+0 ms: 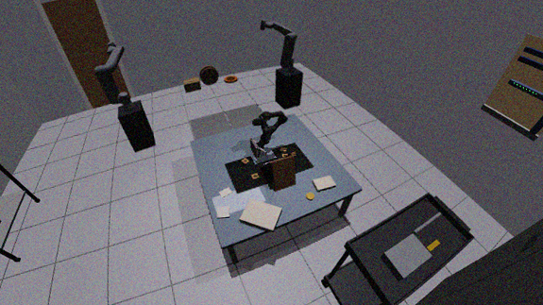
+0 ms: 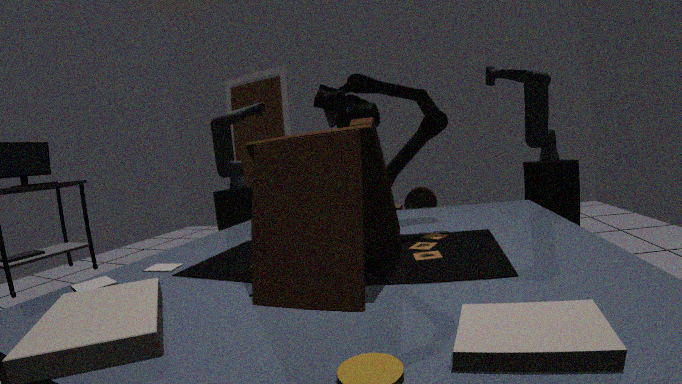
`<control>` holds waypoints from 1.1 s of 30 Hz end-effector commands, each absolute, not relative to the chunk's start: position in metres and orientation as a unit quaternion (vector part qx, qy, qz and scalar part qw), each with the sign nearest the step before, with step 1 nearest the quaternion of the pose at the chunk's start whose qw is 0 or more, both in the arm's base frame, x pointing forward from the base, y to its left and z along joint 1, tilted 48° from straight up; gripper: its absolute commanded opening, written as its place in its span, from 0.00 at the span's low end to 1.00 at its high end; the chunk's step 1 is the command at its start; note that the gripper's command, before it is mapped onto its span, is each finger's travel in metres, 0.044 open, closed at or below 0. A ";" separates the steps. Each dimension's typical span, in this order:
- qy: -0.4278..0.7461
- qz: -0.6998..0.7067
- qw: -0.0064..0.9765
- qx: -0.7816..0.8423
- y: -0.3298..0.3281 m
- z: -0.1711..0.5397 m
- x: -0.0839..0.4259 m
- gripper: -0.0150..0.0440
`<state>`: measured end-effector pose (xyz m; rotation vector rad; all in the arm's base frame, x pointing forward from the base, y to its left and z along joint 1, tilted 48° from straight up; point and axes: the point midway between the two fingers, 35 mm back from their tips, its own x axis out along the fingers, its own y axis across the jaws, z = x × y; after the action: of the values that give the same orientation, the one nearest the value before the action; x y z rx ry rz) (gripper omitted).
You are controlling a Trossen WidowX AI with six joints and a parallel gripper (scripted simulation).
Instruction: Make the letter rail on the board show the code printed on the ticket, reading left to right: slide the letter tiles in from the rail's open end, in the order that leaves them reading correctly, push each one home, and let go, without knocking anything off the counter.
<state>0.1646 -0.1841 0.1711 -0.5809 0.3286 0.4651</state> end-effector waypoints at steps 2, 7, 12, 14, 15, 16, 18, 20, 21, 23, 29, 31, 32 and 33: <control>0.141 0.209 0.907 -0.337 -0.183 0.174 0.157 1.00; 0.141 0.209 0.907 -0.337 -0.183 0.174 0.157 1.00; 0.141 0.209 0.907 -0.337 -0.183 0.174 0.157 1.00; 0.140 0.213 0.906 -0.339 -0.181 0.174 0.158 0.96; 0.138 0.226 0.901 -0.345 -0.177 0.174 0.162 0.91; 0.134 0.246 0.892 -0.355 -0.169 0.173 0.169 0.87; 0.123 0.294 0.868 -0.380 -0.150 0.173 0.183 0.83; 0.111 0.339 0.842 -0.404 -0.129 0.172 0.194 0.83; 0.103 0.361 0.828 -0.416 -0.119 0.171 0.200 0.83; 0.088 0.404 0.798 -0.439 -0.098 0.171 0.208 0.83; 0.030 0.515 0.694 -0.503 -0.033 0.168 0.221 0.83; 0.007 0.546 0.655 -0.522 -0.011 0.167 0.221 0.83; -0.005 0.561 0.635 -0.531 -0.001 0.167 0.220 0.83; -0.017 0.575 0.615 -0.540 0.010 0.167 0.219 0.83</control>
<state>0.2217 -0.0196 0.1687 -1.1515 0.0377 1.2016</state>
